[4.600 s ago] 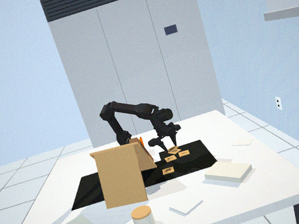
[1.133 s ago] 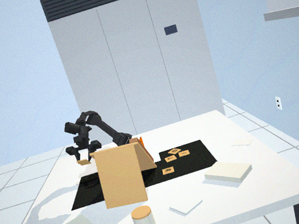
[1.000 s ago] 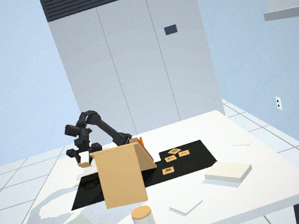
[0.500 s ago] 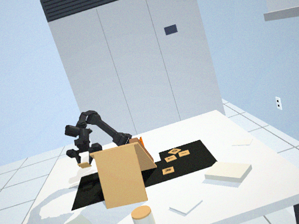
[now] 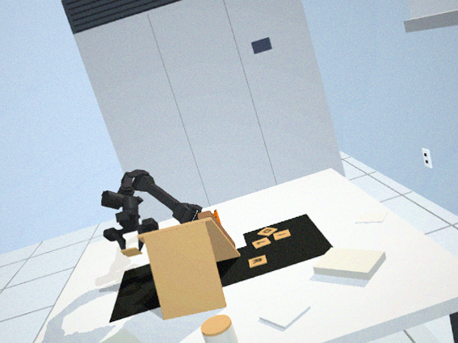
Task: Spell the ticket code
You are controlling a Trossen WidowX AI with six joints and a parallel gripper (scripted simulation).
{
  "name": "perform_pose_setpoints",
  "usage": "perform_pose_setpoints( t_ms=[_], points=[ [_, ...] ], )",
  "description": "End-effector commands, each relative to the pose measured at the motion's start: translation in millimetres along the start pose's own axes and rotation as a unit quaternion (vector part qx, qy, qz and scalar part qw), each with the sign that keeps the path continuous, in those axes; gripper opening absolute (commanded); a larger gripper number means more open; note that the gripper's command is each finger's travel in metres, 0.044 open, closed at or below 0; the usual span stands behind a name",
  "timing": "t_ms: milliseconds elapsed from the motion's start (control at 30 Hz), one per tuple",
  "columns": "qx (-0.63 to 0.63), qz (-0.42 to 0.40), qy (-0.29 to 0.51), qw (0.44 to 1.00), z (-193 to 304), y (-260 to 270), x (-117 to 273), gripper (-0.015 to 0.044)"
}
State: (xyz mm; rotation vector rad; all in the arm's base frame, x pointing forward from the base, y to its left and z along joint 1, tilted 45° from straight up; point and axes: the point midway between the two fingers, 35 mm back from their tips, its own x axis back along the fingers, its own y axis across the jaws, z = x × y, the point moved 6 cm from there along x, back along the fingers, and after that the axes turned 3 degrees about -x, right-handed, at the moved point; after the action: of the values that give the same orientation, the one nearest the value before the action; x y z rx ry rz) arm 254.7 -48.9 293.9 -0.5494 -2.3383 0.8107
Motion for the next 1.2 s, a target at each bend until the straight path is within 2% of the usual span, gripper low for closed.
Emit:
perform_pose_setpoints(
  t_ms=[0,1167],
  points=[
    [-0.001,0.003,0.002,1.0,0.7,1.6,-0.4,0.0],
    [-0.001,0.002,0.002,1.0,2.0,19.3,-1.4,0.0]
  ],
)
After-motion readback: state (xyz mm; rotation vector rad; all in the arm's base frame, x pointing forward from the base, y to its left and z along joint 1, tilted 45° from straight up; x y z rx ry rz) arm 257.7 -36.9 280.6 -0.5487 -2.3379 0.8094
